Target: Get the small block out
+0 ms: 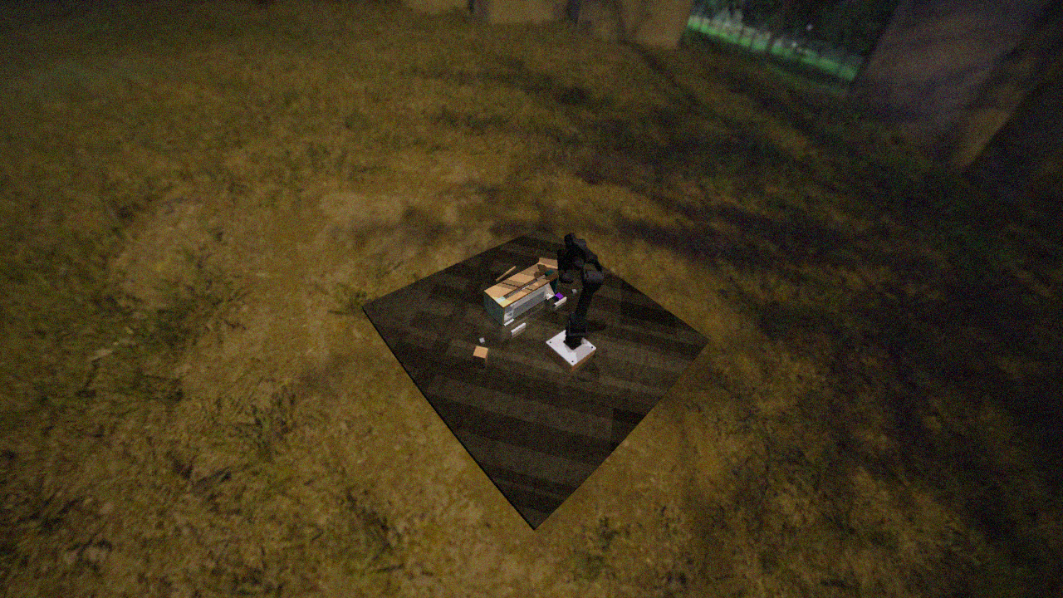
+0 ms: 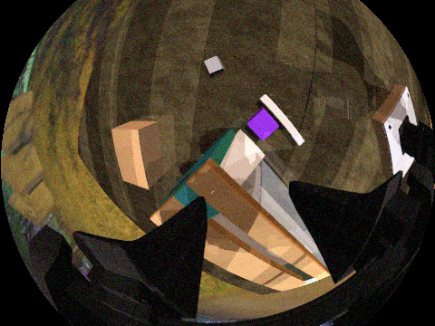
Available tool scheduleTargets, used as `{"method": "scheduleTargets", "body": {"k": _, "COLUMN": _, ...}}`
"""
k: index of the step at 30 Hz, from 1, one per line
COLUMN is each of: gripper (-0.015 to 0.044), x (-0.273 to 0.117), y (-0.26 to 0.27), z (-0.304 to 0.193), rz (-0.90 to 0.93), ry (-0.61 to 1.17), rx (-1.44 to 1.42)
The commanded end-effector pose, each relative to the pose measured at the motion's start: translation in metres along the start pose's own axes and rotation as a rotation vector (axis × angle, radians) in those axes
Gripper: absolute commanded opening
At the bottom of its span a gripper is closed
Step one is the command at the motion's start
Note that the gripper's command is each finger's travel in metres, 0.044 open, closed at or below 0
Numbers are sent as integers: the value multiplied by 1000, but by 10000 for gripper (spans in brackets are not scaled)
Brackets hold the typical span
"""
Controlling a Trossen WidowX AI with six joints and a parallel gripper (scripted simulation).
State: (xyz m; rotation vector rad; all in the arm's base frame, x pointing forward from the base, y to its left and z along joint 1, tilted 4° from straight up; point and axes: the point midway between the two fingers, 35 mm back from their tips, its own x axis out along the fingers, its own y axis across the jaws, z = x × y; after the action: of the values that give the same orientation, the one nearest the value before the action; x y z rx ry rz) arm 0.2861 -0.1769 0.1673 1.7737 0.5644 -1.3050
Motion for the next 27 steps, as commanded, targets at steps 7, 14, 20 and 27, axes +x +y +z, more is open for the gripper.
{"method": "scheduleTargets", "body": {"k": 7, "gripper": 285, "x": -5, "y": -2, "z": 11, "rz": 3, "ry": 107, "rx": 926}}
{"method": "scheduleTargets", "body": {"k": 14, "gripper": 285, "x": -5, "y": -2, "z": 11, "rz": 3, "ry": 107, "rx": 926}}
{"method": "scheduleTargets", "body": {"k": 20, "gripper": 285, "x": -5, "y": -2, "z": 11, "rz": 3, "ry": 107, "rx": 926}}
{"method": "scheduleTargets", "body": {"k": 27, "gripper": 285, "x": 68, "y": -23, "z": 20, "rz": 3, "ry": 106, "rx": 923}}
